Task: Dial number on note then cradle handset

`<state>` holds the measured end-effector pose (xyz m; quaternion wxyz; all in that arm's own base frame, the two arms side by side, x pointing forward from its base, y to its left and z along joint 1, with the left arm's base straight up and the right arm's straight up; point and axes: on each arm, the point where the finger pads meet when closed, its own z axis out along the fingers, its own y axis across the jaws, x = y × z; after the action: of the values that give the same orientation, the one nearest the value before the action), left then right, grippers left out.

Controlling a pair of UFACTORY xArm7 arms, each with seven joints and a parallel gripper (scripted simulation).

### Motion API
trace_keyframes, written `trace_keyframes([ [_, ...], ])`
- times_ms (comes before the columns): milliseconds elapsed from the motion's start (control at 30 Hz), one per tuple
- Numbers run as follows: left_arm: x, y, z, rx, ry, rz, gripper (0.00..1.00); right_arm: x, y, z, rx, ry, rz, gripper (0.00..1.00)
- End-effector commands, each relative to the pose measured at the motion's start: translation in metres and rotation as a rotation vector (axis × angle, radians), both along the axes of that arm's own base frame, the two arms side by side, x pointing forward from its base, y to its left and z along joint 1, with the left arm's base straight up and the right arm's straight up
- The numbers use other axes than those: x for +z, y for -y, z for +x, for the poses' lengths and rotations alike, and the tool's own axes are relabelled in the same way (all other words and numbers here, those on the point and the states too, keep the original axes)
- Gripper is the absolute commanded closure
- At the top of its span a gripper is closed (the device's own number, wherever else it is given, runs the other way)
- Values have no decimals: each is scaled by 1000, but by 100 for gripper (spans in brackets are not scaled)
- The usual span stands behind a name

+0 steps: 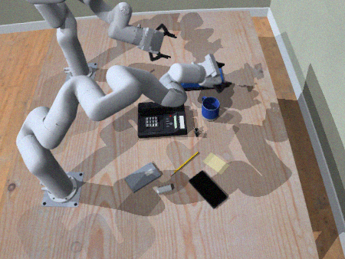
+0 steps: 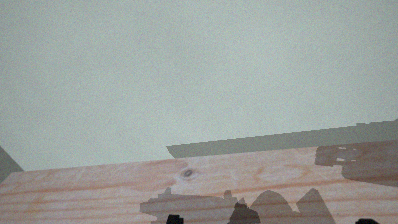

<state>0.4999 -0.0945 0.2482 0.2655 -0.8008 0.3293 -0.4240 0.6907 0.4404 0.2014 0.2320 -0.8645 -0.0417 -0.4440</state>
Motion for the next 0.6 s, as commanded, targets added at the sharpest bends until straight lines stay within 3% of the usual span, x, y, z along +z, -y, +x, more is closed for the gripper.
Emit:
trace_keyframes([
  [0,1,0,0,0,2,0,0,3,0,0,0,3,2,0],
  [533,1,0,0,0,2,0,0,3,0,0,0,3,2,0],
  [567,1,0,0,0,2,0,100,3,0,0,0,3,2,0],
])
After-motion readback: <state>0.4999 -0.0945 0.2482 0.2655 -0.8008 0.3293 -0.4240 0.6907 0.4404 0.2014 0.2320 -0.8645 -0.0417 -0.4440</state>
